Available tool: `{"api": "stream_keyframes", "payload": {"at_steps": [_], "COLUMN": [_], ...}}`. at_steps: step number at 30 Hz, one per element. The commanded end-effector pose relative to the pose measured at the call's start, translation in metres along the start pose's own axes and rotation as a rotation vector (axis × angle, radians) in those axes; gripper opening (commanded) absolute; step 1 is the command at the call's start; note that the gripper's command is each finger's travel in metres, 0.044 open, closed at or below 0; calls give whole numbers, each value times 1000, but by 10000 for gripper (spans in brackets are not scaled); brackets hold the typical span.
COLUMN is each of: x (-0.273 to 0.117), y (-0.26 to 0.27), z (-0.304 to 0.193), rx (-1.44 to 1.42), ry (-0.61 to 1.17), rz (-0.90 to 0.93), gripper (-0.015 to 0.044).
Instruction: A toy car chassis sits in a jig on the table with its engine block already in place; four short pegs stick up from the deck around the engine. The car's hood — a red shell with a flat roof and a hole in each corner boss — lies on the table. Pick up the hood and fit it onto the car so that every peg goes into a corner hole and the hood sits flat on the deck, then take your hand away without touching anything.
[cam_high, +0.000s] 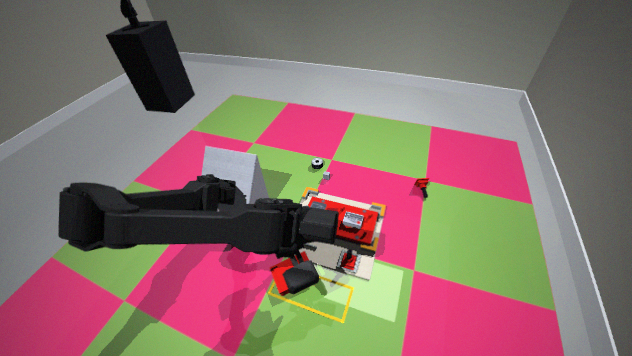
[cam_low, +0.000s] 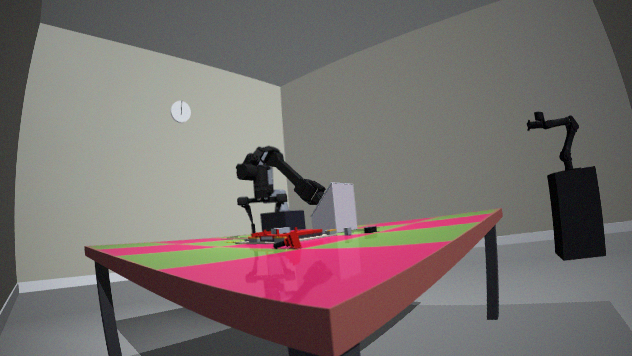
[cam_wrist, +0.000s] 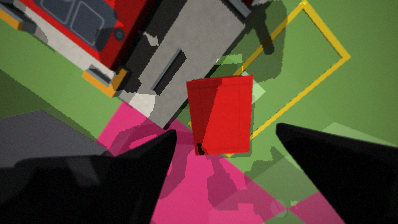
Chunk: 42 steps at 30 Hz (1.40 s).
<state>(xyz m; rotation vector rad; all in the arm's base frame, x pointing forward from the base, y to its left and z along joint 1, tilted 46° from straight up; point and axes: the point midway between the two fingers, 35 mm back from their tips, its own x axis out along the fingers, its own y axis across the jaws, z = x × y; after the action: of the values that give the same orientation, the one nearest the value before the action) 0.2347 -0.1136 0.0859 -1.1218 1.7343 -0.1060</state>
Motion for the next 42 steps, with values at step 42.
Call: {"api": "stream_keyframes", "payload": {"at_steps": [42], "x": [35], "y": [0], "z": [-3], "rx": [-4], "ry": [9], "rz": [-5], "gripper": [440]}}
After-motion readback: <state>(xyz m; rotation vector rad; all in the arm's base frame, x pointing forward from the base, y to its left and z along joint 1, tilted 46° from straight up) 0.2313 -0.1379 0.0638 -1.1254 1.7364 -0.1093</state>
